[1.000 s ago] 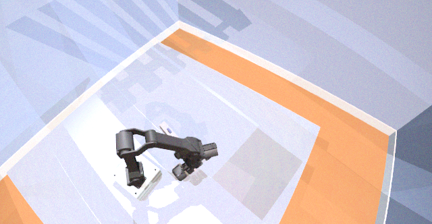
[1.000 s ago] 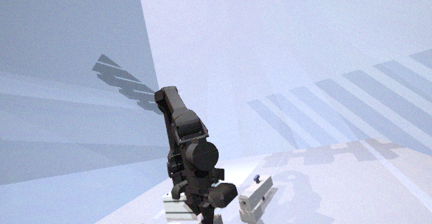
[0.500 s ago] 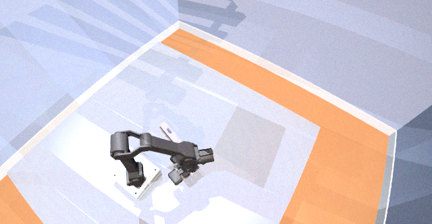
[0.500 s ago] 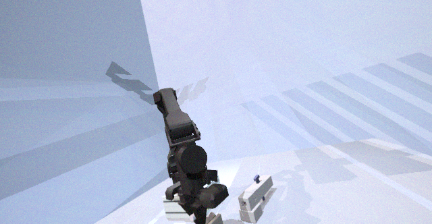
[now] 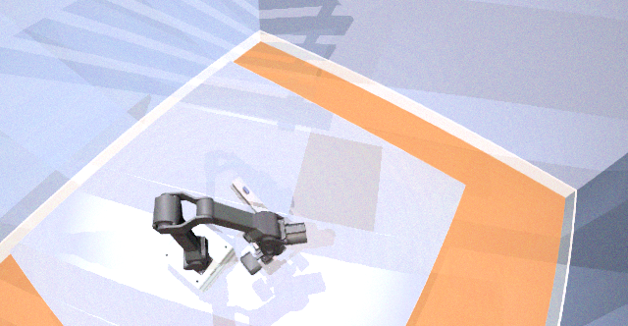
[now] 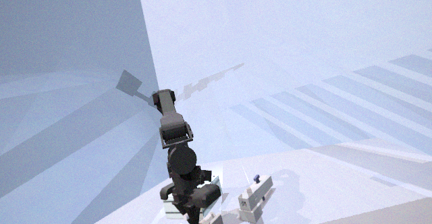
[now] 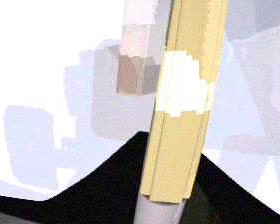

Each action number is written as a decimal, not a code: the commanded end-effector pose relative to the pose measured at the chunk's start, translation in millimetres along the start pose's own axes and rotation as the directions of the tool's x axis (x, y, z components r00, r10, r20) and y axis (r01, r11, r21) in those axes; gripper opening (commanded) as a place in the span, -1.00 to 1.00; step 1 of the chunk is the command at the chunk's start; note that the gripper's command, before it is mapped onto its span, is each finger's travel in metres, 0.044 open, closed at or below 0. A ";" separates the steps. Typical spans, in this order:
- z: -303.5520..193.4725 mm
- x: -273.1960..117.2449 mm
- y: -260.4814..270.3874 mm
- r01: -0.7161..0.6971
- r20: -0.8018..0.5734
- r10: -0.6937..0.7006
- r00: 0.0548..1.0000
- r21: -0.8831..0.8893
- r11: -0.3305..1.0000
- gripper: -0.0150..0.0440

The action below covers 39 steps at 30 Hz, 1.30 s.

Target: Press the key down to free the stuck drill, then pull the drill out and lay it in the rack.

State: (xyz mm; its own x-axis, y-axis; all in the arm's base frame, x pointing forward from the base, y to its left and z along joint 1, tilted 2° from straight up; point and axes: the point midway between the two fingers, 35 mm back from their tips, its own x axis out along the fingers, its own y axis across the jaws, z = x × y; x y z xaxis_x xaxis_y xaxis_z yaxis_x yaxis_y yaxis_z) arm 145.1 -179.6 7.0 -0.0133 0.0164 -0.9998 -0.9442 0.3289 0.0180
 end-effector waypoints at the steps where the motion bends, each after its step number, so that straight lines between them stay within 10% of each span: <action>1: -0.7 5.8 0.8 0.003 -0.004 -0.003 1.000 -0.003 1.000 -0.49; 39: -0.9 50.3 0.6 0.003 -0.004 -0.003 1.000 -0.003 1.000 -0.49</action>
State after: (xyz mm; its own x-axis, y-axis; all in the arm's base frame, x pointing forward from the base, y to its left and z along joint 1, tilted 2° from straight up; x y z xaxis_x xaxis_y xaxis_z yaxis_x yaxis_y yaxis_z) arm 144.0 -179.6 -38.1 -0.0104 0.0114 -0.9999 -0.9450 0.3267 0.0135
